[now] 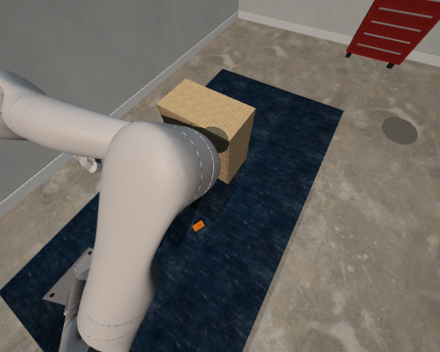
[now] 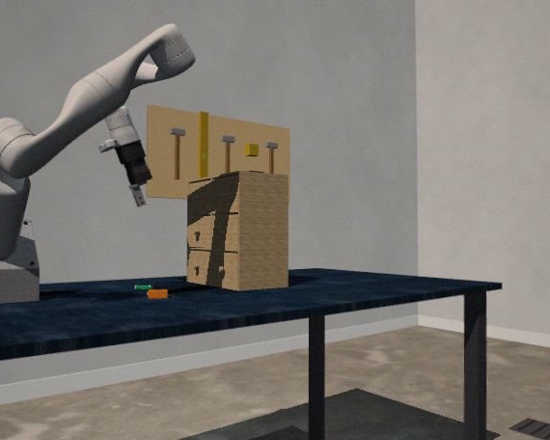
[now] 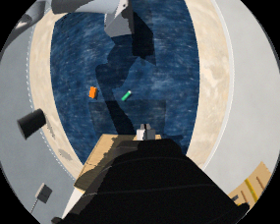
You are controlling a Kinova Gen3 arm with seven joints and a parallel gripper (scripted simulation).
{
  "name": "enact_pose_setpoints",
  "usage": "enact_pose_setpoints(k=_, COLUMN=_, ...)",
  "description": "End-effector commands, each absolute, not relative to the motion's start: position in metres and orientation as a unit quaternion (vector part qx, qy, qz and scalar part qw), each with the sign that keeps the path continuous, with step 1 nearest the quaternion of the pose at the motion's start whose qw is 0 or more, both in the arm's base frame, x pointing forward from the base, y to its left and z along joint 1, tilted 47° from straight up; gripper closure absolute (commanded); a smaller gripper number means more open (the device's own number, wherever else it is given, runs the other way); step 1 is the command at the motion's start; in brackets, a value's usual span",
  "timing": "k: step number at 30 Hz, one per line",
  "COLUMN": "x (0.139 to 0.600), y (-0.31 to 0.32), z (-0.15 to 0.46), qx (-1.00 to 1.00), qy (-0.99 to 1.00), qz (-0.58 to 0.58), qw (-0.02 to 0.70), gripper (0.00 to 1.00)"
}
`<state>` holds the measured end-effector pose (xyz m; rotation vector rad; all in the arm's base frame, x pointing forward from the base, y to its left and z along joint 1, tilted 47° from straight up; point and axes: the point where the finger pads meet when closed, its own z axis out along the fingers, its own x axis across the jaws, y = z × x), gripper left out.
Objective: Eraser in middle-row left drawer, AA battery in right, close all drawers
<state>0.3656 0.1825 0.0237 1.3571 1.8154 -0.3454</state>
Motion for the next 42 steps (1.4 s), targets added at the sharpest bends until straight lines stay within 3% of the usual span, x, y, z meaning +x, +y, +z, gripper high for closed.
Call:
enact_pose_setpoints(k=1, x=0.37, y=0.188, z=0.029, qx=0.563, qy=0.709, qz=-0.15, qw=0.397, gripper=1.0)
enact_pose_setpoints(k=20, x=0.35, y=0.204, z=0.045, qx=0.612, qy=0.684, qz=-0.248, qw=0.311, gripper=1.0)
enact_pose_setpoints(k=42, x=0.346, y=0.207, z=0.048, qx=0.618, qy=0.68, qz=-0.263, qw=0.294, gripper=1.0)
